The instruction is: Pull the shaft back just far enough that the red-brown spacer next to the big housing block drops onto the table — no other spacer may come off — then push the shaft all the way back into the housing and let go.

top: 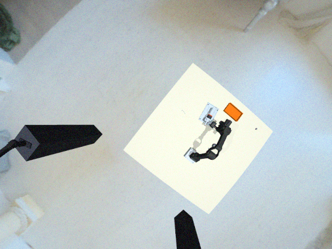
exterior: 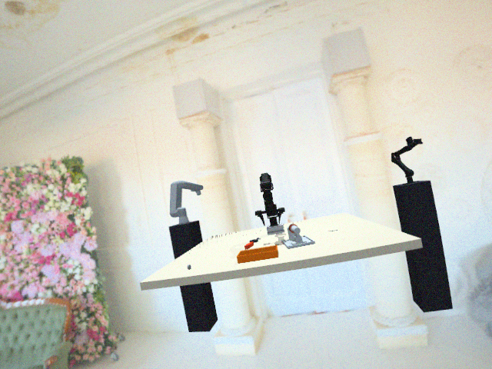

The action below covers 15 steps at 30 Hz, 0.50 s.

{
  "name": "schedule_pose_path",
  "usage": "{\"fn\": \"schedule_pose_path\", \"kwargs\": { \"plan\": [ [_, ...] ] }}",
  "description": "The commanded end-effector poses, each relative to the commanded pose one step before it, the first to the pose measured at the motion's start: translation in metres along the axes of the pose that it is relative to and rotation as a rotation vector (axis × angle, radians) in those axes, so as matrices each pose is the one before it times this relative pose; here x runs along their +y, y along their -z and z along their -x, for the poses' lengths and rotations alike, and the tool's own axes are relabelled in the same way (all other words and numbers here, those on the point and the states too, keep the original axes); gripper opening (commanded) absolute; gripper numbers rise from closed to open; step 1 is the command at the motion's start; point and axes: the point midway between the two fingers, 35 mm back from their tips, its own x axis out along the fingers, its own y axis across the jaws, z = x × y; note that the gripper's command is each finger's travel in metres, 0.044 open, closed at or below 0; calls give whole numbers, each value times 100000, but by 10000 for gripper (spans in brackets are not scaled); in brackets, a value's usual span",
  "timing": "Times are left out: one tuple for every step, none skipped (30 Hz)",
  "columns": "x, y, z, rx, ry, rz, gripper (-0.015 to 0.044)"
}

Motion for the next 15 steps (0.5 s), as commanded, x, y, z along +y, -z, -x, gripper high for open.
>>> {"fn": "schedule_pose_path", "kwargs": {
  "plan": [
    [5681,336,-186,1628,-3247,7316,440],
    [1736,123,-7,163,-855,2489,440],
    [1695,154,-20,205,-824,2429,440],
    [1275,134,-25,185,-613,1827,440],
    [765,87,-19,123,-364,1096,440],
    [255,30,-7,43,-121,365,440],
    [0,0,0,0,0,0,440],
    [0,0,0,0,0,0,440],
    [13,80,-1,6,-1,0,440],
    [32,202,-3,15,-3,0,440],
    [13,81,-2,6,-1,0,440],
    [0,0,0,0,0,0,440],
    [0,0,0,0,0,0,440],
    [0,0,0,0,0,0,440],
    [0,0,0,0,0,0,440]
  ]
}}
